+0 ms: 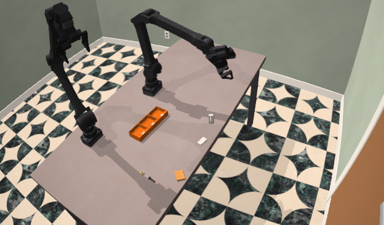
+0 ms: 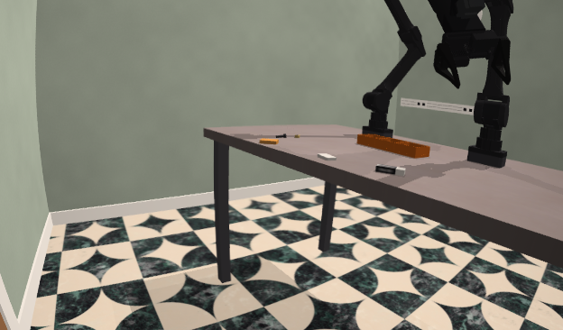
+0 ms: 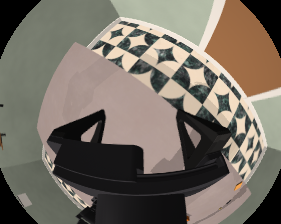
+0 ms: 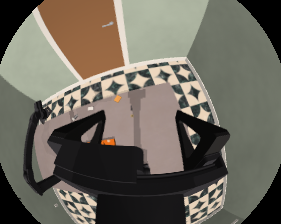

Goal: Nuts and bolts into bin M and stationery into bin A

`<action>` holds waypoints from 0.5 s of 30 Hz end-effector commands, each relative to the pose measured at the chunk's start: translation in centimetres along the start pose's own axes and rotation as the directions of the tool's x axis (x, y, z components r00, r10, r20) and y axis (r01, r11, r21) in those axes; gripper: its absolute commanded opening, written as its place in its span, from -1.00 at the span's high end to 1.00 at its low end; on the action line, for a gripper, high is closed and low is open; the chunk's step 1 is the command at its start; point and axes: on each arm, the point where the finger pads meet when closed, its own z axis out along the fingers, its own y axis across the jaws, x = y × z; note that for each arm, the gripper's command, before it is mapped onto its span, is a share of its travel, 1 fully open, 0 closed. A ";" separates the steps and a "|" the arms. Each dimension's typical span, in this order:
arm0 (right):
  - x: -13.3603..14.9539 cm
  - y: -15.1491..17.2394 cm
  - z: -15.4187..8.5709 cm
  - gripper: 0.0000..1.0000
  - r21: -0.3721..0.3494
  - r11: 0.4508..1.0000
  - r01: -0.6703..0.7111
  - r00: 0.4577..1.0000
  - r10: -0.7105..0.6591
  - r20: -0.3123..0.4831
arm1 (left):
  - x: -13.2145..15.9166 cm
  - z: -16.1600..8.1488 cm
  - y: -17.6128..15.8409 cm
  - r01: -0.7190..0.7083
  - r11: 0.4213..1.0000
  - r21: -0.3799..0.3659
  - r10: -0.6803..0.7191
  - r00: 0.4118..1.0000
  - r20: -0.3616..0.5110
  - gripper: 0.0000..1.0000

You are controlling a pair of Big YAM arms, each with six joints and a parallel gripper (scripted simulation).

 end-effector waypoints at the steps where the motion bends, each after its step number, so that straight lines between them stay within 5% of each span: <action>1: 0.3 -0.2 -0.5 -1.00 0.002 1.000 0.007 1.000 -0.007 -0.001 | -0.4 -2.2 -1.1 0.020 1.000 0.019 -0.020 1.000 0.018 -1.00; 4: 0.3 -0.2 -0.5 -1.00 0.002 1.000 0.007 1.000 -0.007 -0.001 | 0.0 -2.6 -3.4 0.017 1.000 0.018 -0.018 1.000 0.014 -1.00; 11: 0.3 -0.2 -0.5 -1.00 0.002 1.000 0.007 1.000 -0.007 -0.001 | 4.8 -6.0 -6.0 -0.072 0.985 0.155 0.083 0.994 -0.065 -1.00; 15: 0.3 -0.2 -0.5 -1.00 0.002 1.000 0.007 1.000 -0.007 -0.001 | 5.7 -7.0 -6.8 -0.072 0.986 0.150 0.082 0.995 -0.062 -1.00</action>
